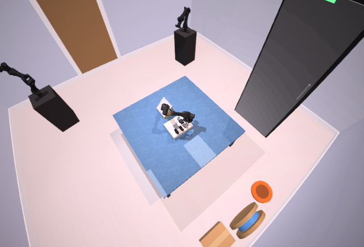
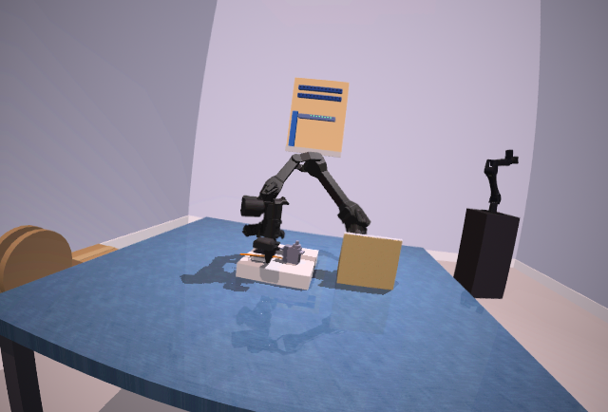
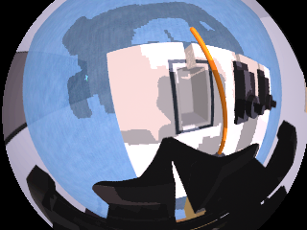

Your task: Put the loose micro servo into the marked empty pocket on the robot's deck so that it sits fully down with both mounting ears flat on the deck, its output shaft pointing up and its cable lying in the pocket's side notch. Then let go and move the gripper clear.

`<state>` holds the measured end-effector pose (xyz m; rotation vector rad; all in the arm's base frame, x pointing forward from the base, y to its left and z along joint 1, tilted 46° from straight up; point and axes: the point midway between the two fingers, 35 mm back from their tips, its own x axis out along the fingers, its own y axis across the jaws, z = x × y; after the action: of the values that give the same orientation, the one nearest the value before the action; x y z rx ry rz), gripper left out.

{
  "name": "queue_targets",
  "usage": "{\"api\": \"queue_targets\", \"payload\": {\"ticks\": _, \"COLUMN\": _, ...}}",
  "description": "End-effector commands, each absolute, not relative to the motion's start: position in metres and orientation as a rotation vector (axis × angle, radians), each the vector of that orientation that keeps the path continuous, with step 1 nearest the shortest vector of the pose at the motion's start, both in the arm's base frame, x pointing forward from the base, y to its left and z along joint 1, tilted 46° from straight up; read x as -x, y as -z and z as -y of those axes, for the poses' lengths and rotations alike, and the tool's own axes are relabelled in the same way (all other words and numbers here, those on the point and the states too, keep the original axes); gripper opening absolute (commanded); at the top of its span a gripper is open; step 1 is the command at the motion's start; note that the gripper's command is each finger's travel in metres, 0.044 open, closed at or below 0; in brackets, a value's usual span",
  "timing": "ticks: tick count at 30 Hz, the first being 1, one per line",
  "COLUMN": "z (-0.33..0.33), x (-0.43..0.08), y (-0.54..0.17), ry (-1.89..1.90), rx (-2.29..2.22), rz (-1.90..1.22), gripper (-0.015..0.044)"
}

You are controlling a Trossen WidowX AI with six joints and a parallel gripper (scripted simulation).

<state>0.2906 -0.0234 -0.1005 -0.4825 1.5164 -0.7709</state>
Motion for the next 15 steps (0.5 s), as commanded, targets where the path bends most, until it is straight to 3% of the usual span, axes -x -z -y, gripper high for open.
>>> {"api": "queue_targets", "payload": {"ticks": 1, "z": 0.028, "x": -0.291, "y": 0.095, "ry": 0.771, "rx": 0.487, "rz": -1.514, "gripper": 0.0}}
{"api": "queue_targets", "payload": {"ticks": 15, "z": 0.044, "x": -0.289, "y": 0.078, "ry": 0.77, "rx": 0.487, "rz": -1.514, "gripper": 0.0}}
